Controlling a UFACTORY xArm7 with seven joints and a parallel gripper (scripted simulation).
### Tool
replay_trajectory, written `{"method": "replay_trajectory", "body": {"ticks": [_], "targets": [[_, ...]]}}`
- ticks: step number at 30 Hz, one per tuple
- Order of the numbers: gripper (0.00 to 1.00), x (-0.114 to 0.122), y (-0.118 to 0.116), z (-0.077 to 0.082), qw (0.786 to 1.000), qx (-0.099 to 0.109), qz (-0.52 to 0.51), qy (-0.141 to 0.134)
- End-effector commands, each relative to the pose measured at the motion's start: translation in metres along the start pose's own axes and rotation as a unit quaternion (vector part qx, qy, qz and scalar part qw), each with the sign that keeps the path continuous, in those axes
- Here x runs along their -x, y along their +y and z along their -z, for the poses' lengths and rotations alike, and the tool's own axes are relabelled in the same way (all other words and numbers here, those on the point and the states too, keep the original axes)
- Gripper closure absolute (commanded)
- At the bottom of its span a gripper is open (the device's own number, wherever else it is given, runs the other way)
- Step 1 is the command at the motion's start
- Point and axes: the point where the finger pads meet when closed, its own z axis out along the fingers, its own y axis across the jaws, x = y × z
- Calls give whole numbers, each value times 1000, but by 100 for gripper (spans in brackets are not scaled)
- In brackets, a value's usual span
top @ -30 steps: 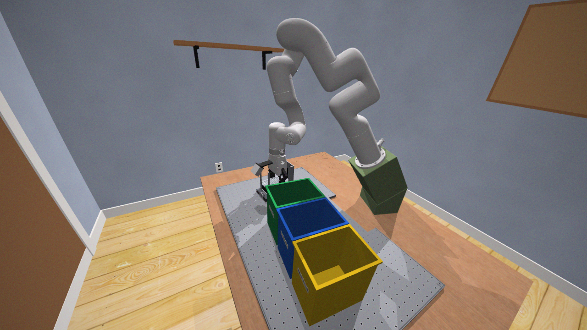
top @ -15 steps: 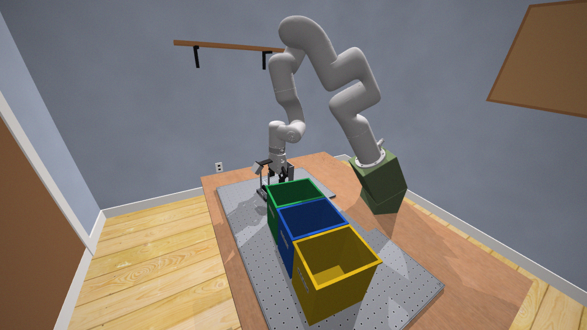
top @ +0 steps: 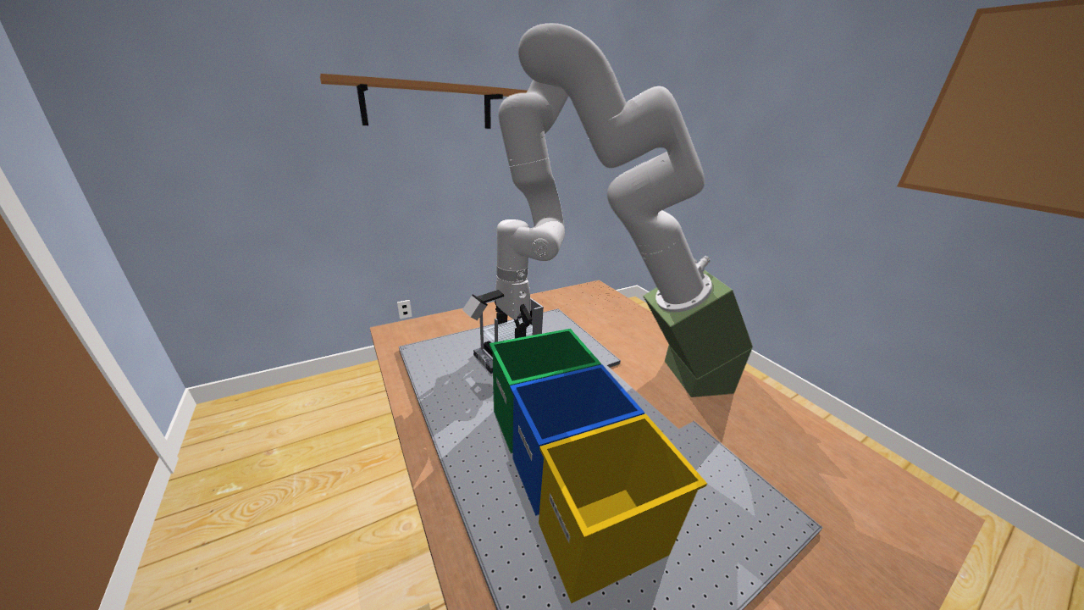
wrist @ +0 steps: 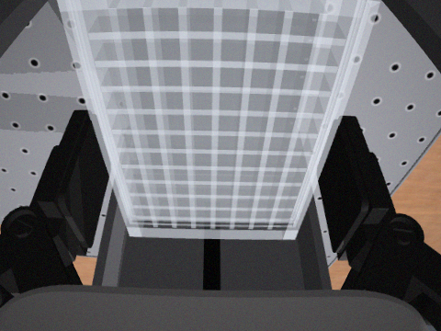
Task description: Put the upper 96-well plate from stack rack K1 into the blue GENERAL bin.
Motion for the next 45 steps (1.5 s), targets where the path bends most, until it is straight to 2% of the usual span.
{"method": "replay_trajectory", "body": {"ticks": [1, 45], "targets": [[100, 0, 0, 12, 1000, -5, -1, -3], [100, -1, 2, 77, 1000, -5, -1, -2]]}}
